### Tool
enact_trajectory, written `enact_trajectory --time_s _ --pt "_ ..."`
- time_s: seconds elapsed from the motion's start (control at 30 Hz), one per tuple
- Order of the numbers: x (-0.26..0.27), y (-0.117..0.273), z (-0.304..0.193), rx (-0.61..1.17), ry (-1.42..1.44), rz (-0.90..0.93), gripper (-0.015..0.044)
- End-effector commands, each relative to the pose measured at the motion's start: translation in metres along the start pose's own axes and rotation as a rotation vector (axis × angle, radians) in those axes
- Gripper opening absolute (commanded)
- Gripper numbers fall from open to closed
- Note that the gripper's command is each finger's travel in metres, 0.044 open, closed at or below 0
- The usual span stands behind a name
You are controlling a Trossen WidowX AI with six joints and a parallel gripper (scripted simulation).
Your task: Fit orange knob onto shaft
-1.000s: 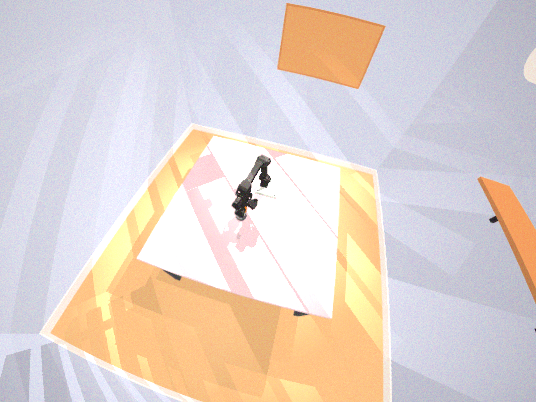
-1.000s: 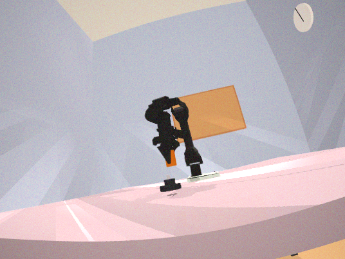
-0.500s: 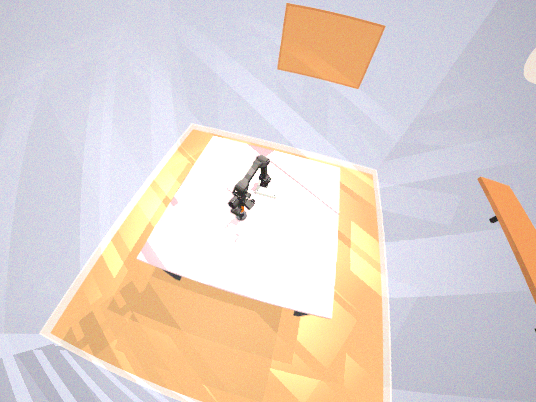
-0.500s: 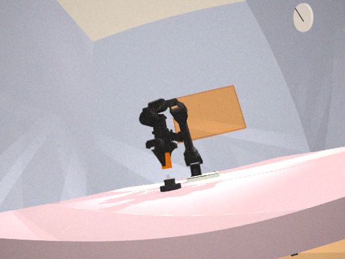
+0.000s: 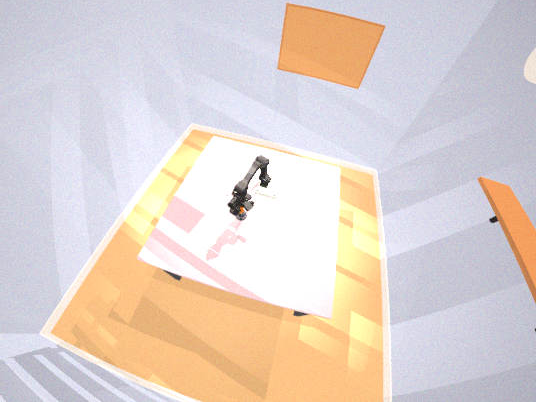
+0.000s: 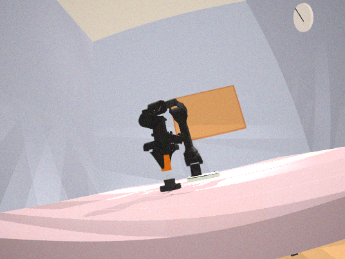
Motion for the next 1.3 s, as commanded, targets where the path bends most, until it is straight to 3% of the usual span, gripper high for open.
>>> enact_trajectory --time_s 0.0,1.27 --pt "-0.0002 -0.0128 0.0013 -0.007 -0.008 0.001 0.0" --pt "-0.0012 -0.0136 0.003 -0.007 -0.002 0.001 0.0"
Point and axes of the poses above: the point midway between the two fingers, 35 mm back from their tips, its own y axis back along the fingers, its own x axis across the jaws, z = x × y, the point moved 5 cm from there along y, back along the fingers, and after that the axes turned 14 degrees about y, right-handed, at the moved point
